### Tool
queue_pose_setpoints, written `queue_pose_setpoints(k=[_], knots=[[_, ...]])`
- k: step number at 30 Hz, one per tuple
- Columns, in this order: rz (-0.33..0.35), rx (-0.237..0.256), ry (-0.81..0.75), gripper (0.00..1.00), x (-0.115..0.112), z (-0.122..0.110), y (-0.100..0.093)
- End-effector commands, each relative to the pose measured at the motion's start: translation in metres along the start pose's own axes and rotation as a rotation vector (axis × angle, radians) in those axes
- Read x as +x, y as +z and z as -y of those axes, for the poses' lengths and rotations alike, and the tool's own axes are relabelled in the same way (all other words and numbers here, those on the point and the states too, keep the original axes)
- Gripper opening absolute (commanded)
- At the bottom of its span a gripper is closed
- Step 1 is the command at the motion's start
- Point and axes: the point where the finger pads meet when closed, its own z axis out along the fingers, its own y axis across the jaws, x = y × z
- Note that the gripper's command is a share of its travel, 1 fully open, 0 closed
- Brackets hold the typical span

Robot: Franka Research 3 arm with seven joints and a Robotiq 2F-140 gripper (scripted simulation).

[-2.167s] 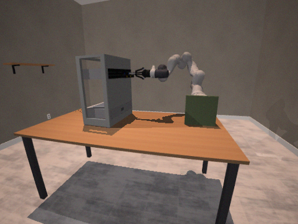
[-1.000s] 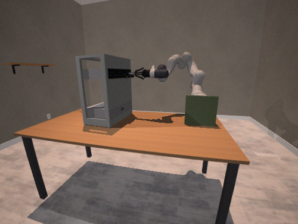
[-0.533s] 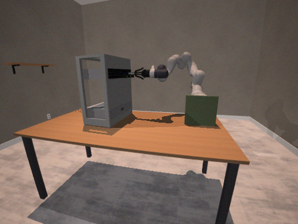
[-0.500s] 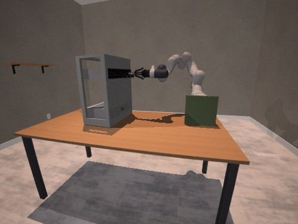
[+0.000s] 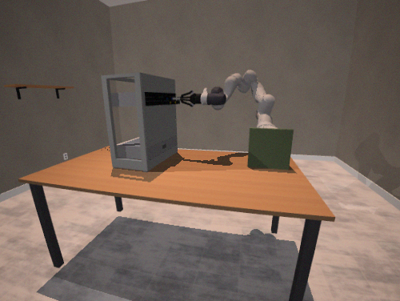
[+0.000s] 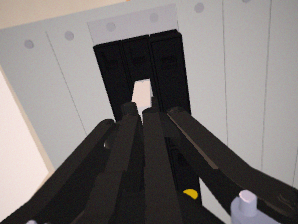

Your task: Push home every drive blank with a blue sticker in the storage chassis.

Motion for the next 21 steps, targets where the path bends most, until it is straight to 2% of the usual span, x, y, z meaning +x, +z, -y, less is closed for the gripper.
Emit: queue_pose_setpoints(k=[1,21], knots=[[0.002,-0.02,-0.004,0.0,0.001,-0.0125,0.0025],[0.002,-0.02,-0.004,0.0,0.0017,-0.013,0.0044]])
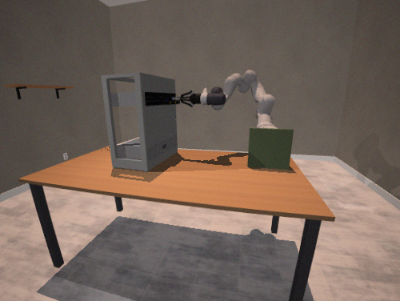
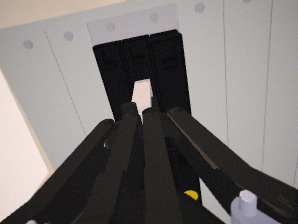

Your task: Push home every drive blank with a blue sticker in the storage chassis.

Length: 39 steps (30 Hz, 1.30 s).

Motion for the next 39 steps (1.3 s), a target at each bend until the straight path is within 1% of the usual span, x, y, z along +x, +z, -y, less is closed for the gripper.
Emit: queue_pose_setpoints(k=[1,34,37,39], knots=[[0.001,-0.021,-0.004,0.0,0.0017,-0.013,0.0024],[0.001,-0.021,-0.004,0.0,0.0017,-0.013,0.0024],[0.001,-0.021,-0.004,0.0,0.0017,-0.0129,-0.0001],[0.001,-0.021,-0.004,0.0,0.0018,-0.0129,-0.005]])
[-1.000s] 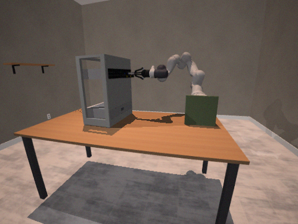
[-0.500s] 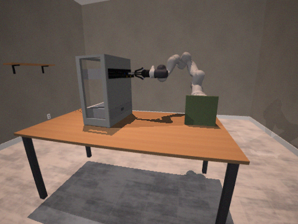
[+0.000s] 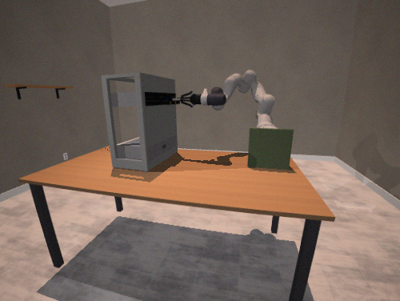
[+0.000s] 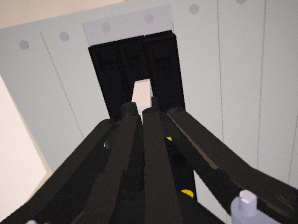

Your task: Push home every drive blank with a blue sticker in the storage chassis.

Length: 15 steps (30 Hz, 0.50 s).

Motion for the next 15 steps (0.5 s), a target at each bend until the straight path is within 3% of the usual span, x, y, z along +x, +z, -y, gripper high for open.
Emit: queue_pose_setpoints(k=[1,5,7,15], knots=[[0.0,-0.014,-0.001,0.0,0.002,-0.008,-0.007],[0.0,-0.014,-0.001,0.0,0.002,-0.008,-0.027],[0.0,-0.014,-0.001,0.0,0.002,-0.008,-0.027],[0.0,-0.014,-0.001,0.0,0.003,-0.008,-0.07]])
